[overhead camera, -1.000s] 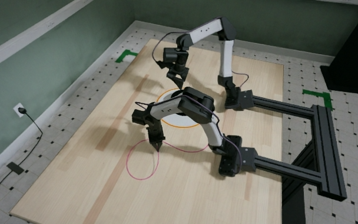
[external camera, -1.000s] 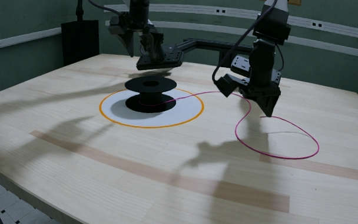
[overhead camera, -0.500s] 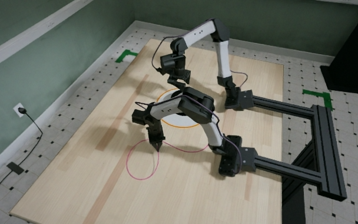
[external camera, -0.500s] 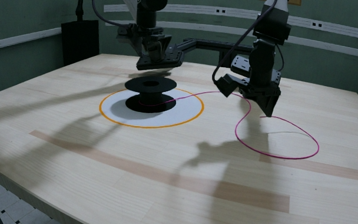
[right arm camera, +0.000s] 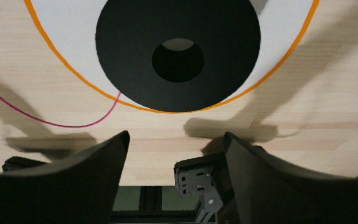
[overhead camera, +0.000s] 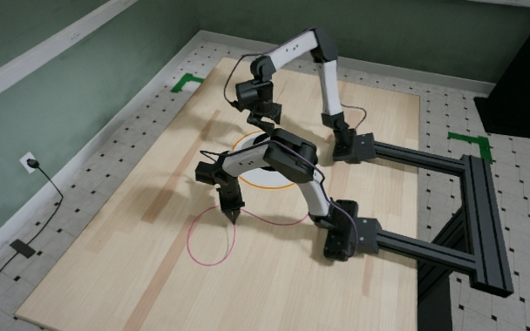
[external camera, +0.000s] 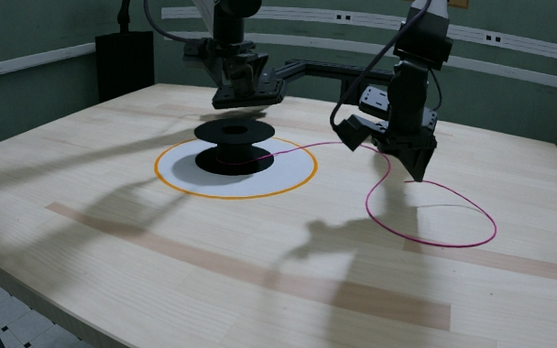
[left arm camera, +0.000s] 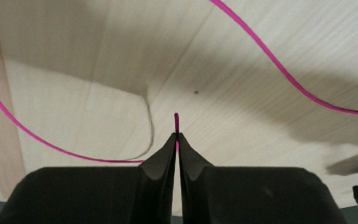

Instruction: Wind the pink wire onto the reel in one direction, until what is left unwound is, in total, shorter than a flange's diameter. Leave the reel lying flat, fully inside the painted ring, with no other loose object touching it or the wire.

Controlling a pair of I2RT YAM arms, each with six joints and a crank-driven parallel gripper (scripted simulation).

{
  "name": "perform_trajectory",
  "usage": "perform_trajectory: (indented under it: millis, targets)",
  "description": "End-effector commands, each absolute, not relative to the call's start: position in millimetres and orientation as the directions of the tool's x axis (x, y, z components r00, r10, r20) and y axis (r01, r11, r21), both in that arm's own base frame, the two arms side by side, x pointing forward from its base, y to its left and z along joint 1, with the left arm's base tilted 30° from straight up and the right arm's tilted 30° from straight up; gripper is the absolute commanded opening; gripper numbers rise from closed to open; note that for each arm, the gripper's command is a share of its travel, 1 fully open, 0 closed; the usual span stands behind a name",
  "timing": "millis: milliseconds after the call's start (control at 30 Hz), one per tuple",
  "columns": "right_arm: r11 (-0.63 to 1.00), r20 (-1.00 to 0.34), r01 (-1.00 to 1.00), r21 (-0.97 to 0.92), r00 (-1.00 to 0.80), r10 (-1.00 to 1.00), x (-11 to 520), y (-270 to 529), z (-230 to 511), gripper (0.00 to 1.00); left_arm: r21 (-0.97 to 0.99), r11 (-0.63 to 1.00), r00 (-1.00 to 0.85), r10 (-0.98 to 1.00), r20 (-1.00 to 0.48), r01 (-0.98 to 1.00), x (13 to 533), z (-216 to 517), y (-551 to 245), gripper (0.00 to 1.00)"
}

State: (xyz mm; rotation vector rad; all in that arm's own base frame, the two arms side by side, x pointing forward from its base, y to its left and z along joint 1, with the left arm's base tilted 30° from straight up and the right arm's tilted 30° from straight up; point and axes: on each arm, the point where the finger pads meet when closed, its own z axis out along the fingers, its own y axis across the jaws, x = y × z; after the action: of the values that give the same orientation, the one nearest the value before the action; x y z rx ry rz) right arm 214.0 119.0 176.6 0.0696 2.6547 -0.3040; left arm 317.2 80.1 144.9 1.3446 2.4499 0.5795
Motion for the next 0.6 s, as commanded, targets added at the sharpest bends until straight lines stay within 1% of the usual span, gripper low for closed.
perform_trajectory:
  millis: [0, 333, 567]
  targets:
    - [0.979, -0.466, 0.100, -0.175, -0.885, 0.007, 220.2, 122.6, 186.0, 0.85, 0.493, 0.482, -0.517, 0.853, -0.073, 0.725, 324.8, 149.5, 79.2, 0.00]
    - [0.979, -0.466, 0.100, -0.175, -0.885, 0.007, 223.3, 121.3, 186.5, 0.85, 0.493, 0.482, -0.517, 0.853, -0.073, 0.725, 324.8, 149.5, 79.2, 0.00]
    - [0.979, -0.465, 0.096, -0.178, -0.885, 0.002, 224.3, 121.6, 186.6, 0.85, 0.459, 0.667, -0.670, 0.719, -0.185, 0.588, 327.7, 146.3, 80.4, 0.00]
